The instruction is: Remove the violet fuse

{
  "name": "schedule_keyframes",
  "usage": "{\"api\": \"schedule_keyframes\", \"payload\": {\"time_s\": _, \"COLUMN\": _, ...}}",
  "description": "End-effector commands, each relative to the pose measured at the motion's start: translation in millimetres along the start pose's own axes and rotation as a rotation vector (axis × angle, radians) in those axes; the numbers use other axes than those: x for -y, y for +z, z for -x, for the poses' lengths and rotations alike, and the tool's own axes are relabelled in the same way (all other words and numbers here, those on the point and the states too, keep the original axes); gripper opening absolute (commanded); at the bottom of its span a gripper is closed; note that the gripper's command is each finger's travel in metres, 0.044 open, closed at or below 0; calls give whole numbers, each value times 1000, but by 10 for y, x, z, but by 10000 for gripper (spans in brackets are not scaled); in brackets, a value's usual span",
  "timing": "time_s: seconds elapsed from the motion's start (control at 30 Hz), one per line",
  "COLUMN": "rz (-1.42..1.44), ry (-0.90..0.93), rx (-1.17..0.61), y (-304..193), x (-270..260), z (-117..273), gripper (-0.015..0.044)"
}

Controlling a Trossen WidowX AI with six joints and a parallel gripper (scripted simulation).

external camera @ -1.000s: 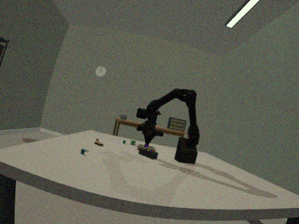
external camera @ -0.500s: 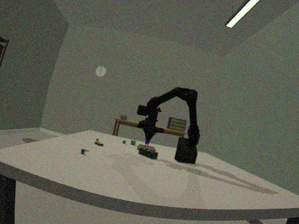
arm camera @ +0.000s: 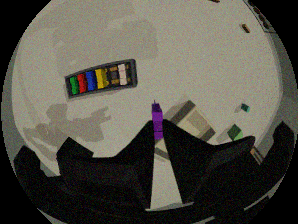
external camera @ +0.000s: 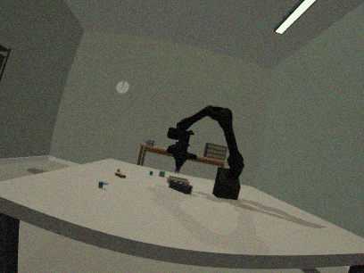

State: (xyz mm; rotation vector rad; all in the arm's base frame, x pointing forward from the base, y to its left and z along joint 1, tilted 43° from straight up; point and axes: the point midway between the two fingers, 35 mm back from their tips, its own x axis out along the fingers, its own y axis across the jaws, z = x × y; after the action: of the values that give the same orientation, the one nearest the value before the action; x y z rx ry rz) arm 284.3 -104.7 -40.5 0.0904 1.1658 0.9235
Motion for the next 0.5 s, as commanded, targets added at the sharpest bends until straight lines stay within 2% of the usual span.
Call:
{"api": "schedule_keyframes", "payload": {"time_s": 0.0, "rz": 1, "ry": 2, "rx": -5, "y": -167, "x": 150, "z": -3, "gripper": 0}}
{"api": "schedule_keyframes", "payload": {"time_s": 0.47, "rz": 5, "ry": 9, "rx": -2, "y": -900, "x": 621, "z": -53, "gripper": 0}}
